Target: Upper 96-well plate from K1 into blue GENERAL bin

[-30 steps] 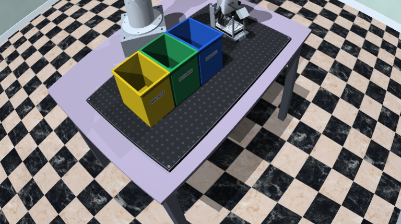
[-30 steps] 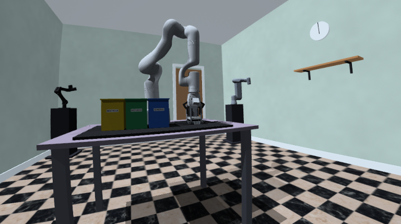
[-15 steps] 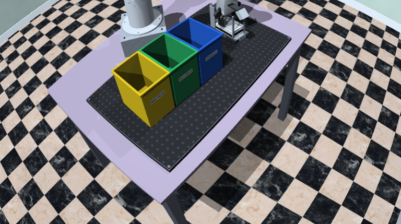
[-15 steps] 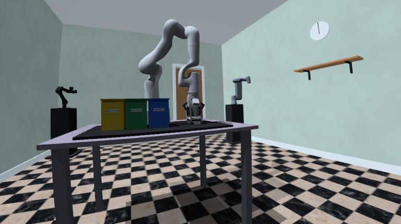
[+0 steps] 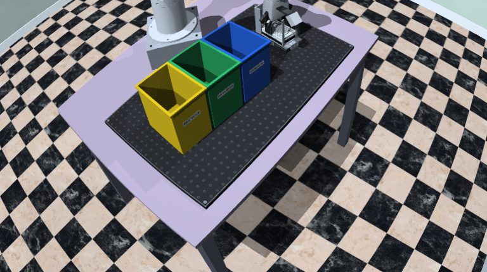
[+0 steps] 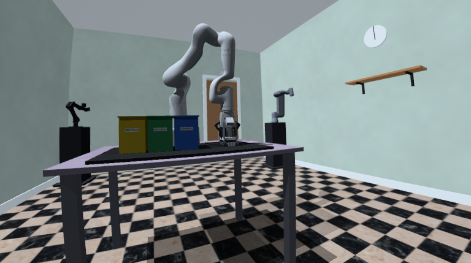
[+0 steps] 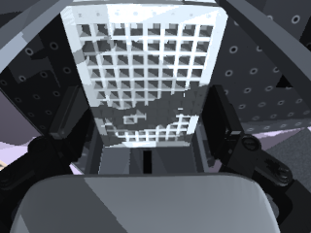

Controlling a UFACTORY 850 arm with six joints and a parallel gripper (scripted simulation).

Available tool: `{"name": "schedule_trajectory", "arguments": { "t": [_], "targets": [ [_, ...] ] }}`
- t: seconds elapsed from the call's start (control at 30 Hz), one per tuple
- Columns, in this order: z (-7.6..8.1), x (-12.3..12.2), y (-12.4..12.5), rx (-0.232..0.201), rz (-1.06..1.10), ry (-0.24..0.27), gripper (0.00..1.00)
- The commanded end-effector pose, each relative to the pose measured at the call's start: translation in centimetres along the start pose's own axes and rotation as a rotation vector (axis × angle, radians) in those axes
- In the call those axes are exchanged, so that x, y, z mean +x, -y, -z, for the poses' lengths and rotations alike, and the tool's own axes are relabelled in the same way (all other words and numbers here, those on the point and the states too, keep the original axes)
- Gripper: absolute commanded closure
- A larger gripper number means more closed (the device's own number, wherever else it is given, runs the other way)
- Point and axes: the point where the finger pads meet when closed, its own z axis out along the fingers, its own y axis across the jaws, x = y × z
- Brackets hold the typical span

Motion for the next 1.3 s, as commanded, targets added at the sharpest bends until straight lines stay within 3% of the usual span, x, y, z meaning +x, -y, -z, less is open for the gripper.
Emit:
{"name": "schedule_trajectory", "arguments": {
  "t": [0.0, 0.77, 0.8, 1.27],
  "targets": [
    [-0.11, 0.04, 0.05, 0.003, 0.000, -0.001, 0.00],
    [-0.51, 0.04, 0.05, 0.003, 0.000, -0.001, 0.00],
    [-0.46, 0.03, 0.05, 0.003, 0.000, -0.001, 1.00],
    [-0.46, 0.03, 0.04, 0.003, 0.000, -0.001, 1.00]
  ]
}}
